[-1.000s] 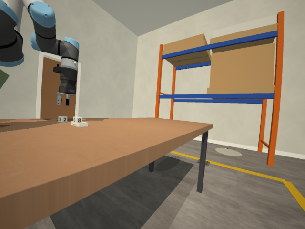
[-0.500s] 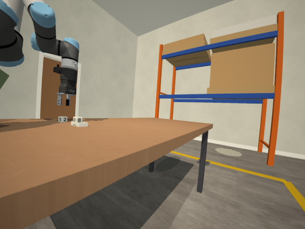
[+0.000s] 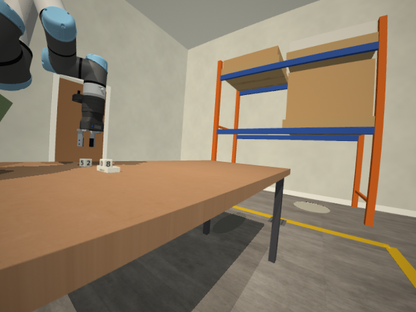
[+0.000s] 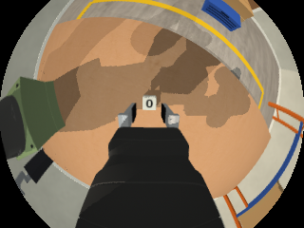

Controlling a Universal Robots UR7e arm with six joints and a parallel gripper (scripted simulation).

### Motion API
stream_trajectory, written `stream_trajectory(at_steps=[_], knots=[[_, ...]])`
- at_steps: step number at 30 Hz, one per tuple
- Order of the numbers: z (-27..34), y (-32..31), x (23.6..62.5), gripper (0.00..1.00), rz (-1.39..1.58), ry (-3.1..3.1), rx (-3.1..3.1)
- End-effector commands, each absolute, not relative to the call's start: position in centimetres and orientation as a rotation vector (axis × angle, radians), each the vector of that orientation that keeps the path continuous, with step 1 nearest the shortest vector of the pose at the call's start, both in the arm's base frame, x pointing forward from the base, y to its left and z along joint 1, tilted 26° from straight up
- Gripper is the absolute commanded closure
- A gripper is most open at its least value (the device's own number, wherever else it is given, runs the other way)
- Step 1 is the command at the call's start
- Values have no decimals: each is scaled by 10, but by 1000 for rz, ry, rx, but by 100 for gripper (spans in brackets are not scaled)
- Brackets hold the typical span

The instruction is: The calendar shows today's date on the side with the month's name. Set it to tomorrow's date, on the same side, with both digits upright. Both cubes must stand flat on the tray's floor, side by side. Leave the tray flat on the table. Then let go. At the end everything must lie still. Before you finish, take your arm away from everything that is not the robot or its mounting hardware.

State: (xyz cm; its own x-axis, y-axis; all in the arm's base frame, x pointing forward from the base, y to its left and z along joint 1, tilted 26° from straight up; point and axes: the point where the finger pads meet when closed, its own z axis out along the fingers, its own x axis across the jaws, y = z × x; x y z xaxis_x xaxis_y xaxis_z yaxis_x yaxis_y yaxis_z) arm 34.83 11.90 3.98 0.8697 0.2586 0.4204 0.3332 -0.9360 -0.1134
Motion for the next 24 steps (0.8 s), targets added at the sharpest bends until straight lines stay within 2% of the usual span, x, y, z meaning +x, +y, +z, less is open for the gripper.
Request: stream_trajectory(at_steps=[1, 24], knots=[[31, 123, 351, 13, -605, -458, -2860], [8, 129, 361, 13, -607, -458, -2861]])
